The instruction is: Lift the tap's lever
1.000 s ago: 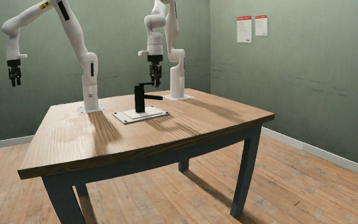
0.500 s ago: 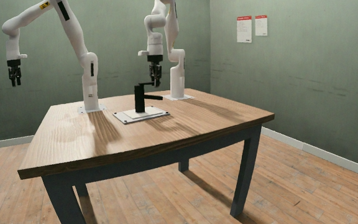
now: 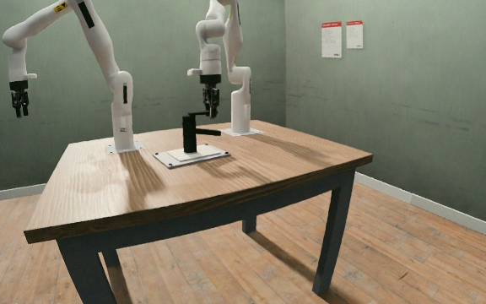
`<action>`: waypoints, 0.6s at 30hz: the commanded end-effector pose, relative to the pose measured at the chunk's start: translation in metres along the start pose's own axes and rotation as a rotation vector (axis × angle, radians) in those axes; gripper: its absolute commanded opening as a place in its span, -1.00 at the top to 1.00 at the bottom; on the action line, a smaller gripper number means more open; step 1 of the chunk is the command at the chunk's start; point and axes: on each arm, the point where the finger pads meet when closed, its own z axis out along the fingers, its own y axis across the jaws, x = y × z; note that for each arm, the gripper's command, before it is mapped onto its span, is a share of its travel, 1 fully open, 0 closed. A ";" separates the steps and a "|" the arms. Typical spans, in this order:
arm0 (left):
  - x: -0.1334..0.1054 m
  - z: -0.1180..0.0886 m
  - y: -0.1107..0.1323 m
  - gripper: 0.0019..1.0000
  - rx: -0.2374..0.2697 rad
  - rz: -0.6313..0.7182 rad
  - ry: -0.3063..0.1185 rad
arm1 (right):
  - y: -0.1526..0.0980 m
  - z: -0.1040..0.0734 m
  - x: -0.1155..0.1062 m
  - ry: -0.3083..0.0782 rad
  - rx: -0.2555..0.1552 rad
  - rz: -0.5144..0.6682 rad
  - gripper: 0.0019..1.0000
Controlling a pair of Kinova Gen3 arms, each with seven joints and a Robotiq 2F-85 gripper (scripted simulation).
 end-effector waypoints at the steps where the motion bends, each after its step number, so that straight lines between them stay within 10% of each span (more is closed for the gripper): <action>1: 0.000 -0.001 0.000 -0.47 0.002 0.000 0.001 | 0.000 -0.001 0.000 -0.002 0.000 0.000 -1.00; 18: 0.000 -0.001 0.000 -0.34 0.002 0.000 0.001 | 0.000 -0.001 0.000 -0.002 0.000 0.000 -1.00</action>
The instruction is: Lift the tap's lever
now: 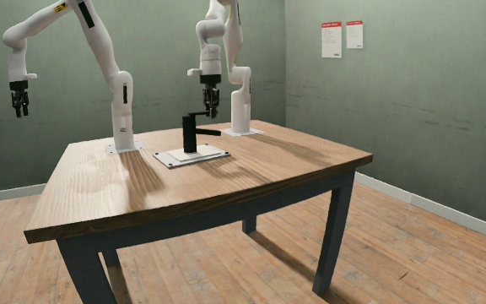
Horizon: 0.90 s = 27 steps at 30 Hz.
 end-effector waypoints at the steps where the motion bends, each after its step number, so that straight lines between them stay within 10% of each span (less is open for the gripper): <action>1: 0.000 -0.001 0.000 -0.33 0.002 0.000 0.001 | 0.000 -0.001 0.000 -0.002 0.000 0.000 -1.00; 27: 0.000 -0.001 0.000 -0.01 0.002 0.000 0.001 | 0.000 -0.001 0.000 -0.002 0.000 0.000 -1.00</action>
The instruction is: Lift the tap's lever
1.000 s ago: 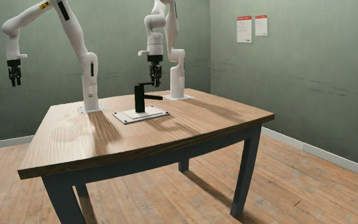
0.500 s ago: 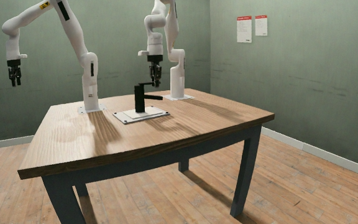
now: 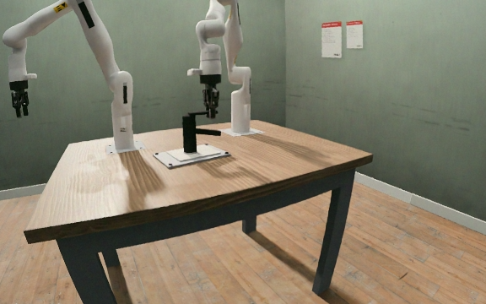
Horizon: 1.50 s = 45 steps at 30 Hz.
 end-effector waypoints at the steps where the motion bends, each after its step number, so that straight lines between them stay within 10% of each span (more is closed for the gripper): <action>1: 0.000 -0.001 0.000 0.00 0.002 0.000 0.001 | 0.000 -0.001 0.000 -0.002 0.000 0.000 -1.00; 45: 0.004 -0.015 0.000 0.20 0.002 0.000 0.001 | 0.000 -0.001 0.000 -0.002 0.000 0.000 -1.00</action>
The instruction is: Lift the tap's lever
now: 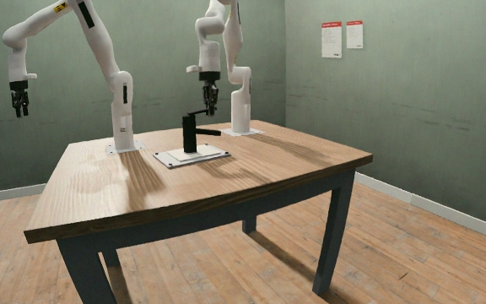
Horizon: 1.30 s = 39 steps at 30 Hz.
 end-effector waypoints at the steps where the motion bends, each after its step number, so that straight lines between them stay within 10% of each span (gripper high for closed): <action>1: 0.001 -0.004 0.000 0.20 0.002 0.000 0.002 | 0.000 -0.001 0.000 -0.002 0.000 0.000 -1.00; 39: 0.010 -0.019 0.000 0.20 0.002 0.000 0.002 | 0.000 -0.001 0.000 -0.002 0.000 0.000 -1.00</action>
